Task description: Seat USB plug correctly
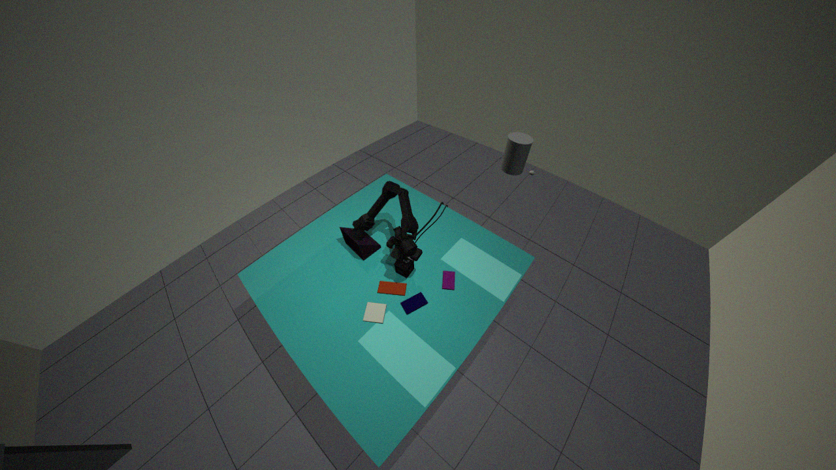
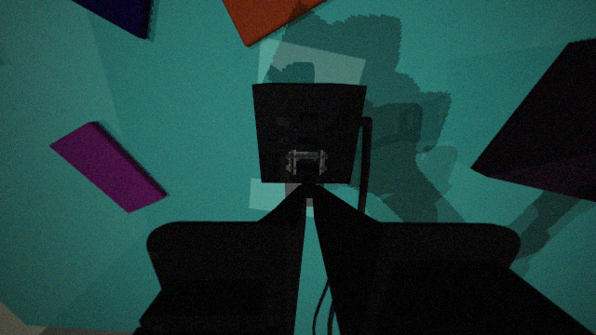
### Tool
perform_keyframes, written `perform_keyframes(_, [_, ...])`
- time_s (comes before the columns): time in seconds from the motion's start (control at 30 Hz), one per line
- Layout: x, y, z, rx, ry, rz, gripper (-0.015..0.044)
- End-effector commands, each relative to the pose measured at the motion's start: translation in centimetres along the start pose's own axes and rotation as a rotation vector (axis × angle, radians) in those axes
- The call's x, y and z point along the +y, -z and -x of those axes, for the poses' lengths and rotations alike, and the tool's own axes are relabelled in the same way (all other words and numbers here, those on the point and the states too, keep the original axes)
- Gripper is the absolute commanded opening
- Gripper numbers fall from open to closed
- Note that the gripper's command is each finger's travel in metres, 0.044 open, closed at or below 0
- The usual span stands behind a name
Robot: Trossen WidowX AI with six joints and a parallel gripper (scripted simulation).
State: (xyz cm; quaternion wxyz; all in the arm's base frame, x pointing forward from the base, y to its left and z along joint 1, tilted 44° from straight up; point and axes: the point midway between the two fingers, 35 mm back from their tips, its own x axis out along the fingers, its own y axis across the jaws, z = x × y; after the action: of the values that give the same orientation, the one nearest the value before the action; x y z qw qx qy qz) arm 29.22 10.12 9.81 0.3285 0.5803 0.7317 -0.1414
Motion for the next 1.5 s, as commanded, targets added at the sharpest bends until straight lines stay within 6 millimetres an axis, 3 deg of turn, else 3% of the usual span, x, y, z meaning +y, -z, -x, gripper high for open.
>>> perform_keyframes(0.0, [0.00, 0.00, -0.12, 0.003, 0.000, -0.005, 0.0000])
perform_keyframes(1.47, [0.00, -0.05, -0.65, 0.003, -0.001, -0.005, 0.0000])
